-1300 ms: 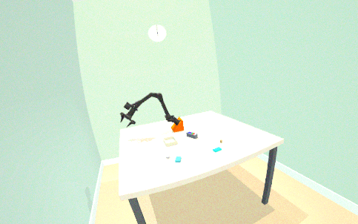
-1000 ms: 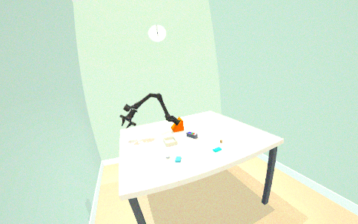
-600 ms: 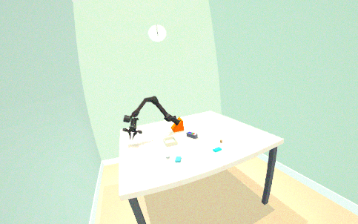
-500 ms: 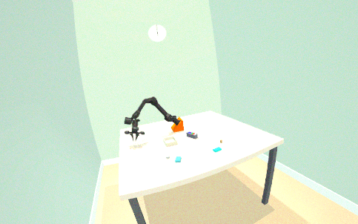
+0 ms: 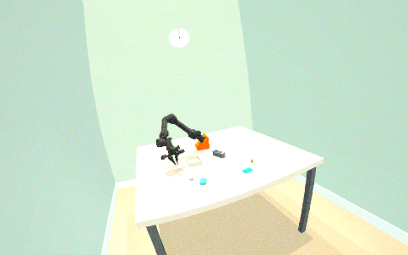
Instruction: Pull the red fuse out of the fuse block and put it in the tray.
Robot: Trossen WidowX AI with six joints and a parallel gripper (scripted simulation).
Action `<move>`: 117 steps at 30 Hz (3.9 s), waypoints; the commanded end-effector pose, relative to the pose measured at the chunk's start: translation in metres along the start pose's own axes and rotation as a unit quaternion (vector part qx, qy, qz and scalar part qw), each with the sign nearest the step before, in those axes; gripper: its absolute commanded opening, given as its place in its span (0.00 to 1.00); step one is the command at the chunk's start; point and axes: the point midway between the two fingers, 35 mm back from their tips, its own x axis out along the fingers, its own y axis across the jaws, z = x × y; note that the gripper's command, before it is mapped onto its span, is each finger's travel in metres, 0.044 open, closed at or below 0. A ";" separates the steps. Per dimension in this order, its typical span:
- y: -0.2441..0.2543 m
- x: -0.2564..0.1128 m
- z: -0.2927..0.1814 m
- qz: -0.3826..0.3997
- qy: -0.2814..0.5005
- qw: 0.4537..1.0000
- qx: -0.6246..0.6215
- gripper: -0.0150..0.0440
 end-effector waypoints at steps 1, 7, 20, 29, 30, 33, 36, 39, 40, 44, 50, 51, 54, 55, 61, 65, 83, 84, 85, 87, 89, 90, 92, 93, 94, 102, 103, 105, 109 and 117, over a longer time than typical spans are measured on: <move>0.056 0.017 0.042 0.056 0.010 0.994 -0.095 0.37; 0.134 0.027 0.078 0.117 0.031 0.967 -0.222 0.37; 0.321 0.011 0.094 0.209 0.134 0.746 -0.618 0.37; 0.368 0.002 0.090 0.204 0.167 0.642 -0.720 0.37; 0.368 0.002 0.090 0.204 0.167 0.642 -0.720 0.37; 0.368 0.001 0.088 0.204 0.167 0.642 -0.720 0.37; 0.368 0.002 0.088 0.204 0.167 0.642 -0.720 0.37; 0.368 0.004 0.087 0.204 0.167 0.642 -0.720 0.37; 0.368 0.005 0.086 0.204 0.167 0.642 -0.720 0.37; 0.369 0.008 0.084 0.204 0.167 0.642 -0.720 0.37; 0.369 0.013 0.081 0.204 0.167 0.642 -0.720 0.37; 0.369 0.014 0.081 0.204 0.167 0.642 -0.720 0.37; 0.369 0.016 0.079 0.204 0.167 0.642 -0.720 0.37; 0.369 0.017 0.079 0.204 0.167 0.642 -0.720 0.37; 0.369 0.022 0.075 0.204 0.167 0.642 -0.720 0.37; 0.369 0.025 0.073 0.204 0.167 0.642 -0.720 0.37; 0.369 0.029 0.071 0.204 0.167 0.642 -0.720 0.37; 0.369 0.029 0.071 0.204 0.167 0.642 -0.720 0.37; 0.369 0.030 0.070 0.204 0.167 0.642 -0.720 0.37; 0.369 0.032 0.069 0.204 0.167 0.642 -0.720 0.37; 0.369 0.033 0.068 0.204 0.167 0.642 -0.720 0.37; 0.369 0.034 0.068 0.204 0.167 0.642 -0.720 0.37; 0.369 0.035 0.067 0.204 0.167 0.642 -0.720 0.37; 0.369 0.036 0.067 0.204 0.167 0.642 -0.720 0.37; 0.369 0.036 0.067 0.204 0.167 0.642 -0.720 0.37; 0.369 0.035 0.068 0.204 0.166 0.644 -0.719 0.36; 0.369 0.035 0.068 0.204 0.166 0.644 -0.719 0.35; 0.369 0.035 0.068 0.204 0.166 0.644 -0.719 0.33; 0.369 0.035 0.068 0.204 0.166 0.644 -0.719 0.28; 0.369 0.035 0.068 0.204 0.166 0.644 -0.719 0.25</move>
